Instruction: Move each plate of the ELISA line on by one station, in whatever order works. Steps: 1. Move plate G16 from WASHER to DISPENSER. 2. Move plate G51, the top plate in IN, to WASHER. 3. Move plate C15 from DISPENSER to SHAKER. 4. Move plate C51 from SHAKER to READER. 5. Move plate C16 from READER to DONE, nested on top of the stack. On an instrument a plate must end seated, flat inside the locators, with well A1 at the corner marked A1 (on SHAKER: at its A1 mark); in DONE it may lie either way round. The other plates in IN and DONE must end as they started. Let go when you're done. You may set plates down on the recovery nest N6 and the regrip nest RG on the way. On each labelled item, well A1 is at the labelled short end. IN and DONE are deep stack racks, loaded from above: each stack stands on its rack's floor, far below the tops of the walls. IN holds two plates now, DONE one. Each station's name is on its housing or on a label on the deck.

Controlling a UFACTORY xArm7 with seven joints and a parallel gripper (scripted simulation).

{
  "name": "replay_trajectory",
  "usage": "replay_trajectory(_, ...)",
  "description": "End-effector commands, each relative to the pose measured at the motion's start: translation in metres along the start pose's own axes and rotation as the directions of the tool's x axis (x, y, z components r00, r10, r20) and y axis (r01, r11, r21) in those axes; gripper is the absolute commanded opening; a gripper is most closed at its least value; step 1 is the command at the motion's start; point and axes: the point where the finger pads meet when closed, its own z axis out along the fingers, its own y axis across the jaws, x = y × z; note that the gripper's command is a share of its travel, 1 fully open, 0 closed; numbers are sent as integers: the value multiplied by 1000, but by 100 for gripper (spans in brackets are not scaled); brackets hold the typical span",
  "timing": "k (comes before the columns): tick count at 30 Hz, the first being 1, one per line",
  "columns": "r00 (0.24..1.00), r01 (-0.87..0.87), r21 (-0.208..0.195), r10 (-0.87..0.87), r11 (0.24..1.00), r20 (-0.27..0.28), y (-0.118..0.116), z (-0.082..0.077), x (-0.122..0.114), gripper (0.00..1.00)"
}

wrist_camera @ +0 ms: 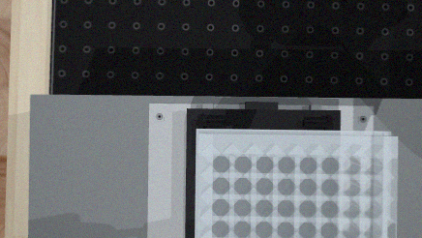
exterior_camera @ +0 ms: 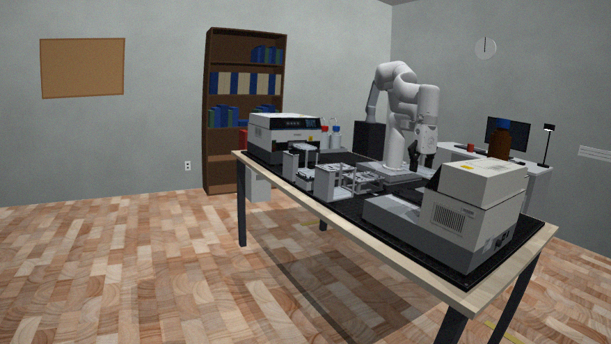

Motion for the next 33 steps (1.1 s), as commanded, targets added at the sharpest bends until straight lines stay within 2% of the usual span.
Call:
replay_trajectory(1,1000,0,4,0,1000,5,-1,1,-1,0)
replay_trajectory(33,1000,0,4,0,1000,5,-1,41,-1,0)
